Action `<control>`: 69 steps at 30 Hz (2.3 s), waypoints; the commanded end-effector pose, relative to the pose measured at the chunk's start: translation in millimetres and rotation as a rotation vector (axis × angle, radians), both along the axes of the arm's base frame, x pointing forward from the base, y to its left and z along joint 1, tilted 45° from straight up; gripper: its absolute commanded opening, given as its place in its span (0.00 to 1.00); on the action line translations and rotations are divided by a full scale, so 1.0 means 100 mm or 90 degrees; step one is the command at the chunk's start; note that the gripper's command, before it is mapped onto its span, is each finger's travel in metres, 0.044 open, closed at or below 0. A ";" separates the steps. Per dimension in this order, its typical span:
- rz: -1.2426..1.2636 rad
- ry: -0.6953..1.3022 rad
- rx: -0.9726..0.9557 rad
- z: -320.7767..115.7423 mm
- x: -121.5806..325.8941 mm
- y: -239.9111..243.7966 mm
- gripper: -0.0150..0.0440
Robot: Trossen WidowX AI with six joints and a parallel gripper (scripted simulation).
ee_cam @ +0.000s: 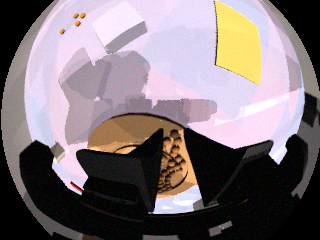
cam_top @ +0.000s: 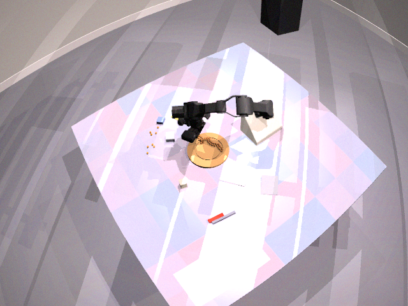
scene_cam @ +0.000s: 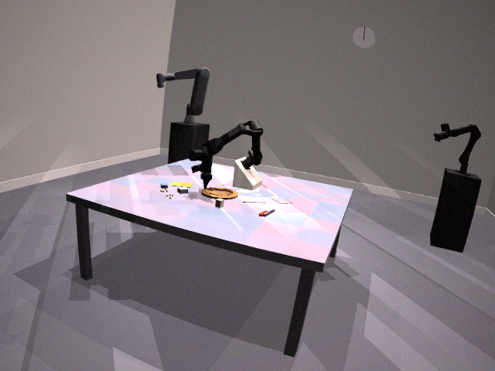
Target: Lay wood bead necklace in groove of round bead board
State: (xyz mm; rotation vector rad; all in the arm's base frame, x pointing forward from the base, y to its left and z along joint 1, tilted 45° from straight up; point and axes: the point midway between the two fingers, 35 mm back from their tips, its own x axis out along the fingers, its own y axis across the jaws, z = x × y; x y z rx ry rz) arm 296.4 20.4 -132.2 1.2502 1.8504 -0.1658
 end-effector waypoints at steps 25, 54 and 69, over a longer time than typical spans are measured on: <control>0.000 -0.001 0.000 0.00 0.00 0.00 0.25; -0.002 0.005 0.003 0.11 0.06 0.03 0.25; -0.002 0.005 0.004 0.28 0.22 0.24 0.25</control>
